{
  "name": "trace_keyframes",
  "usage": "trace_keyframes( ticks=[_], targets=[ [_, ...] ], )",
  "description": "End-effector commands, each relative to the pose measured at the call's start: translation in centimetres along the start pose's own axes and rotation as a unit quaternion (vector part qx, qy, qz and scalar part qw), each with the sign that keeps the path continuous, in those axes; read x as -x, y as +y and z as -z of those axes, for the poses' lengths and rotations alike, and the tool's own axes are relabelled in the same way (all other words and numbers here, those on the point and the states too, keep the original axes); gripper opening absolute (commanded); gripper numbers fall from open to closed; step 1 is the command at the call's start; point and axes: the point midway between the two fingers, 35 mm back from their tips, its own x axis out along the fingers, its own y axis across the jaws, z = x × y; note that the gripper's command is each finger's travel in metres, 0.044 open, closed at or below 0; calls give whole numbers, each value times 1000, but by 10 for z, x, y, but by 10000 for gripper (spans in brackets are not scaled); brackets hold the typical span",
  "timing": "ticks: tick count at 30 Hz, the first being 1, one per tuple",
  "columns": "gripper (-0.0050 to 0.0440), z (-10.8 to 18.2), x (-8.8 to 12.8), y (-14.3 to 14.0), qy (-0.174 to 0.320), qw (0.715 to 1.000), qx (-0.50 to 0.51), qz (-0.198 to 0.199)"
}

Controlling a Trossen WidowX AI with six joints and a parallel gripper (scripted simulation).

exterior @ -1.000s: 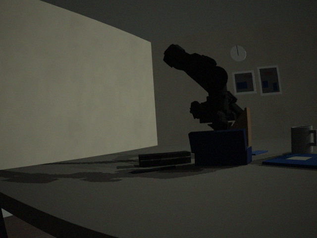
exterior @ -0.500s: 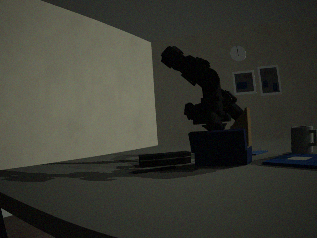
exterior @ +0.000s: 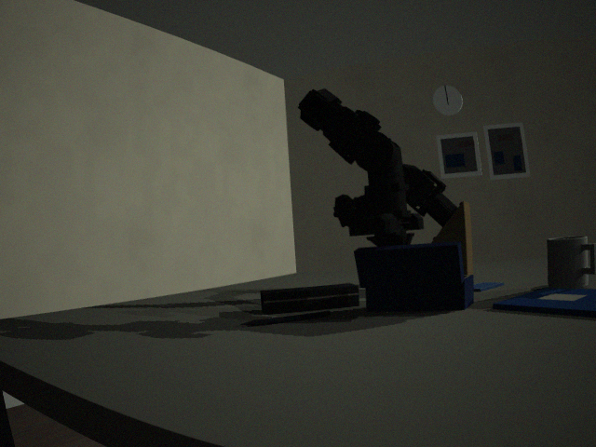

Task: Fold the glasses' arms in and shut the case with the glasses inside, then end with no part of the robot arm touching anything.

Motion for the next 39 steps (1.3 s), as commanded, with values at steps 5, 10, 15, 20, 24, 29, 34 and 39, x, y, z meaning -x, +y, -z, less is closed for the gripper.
trace_keyframes(
  ticks=[5, 10, 15, 20, 24, 29, 34, 39],
  targets=[
    [0, -9, 2, 0, -2, 1000, -3, -5],
    [0, -12, 2, 0, -2, 1000, -3, -5],
    [0, -15, 2, 0, -2, 1000, -3, -5],
    [0, -17, 2, 0, -2, 1000, -3, -5],
    [0, -20, 2, 0, -2, 1000, -3, -5],
    [0, -23, 2, 0, -2, 1000, -3, -5],
    [0, -25, 2, -1, -2, 1000, -3, -5],
    [0, -28, 2, -1, -2, 1000, -3, -5]
  ],
)
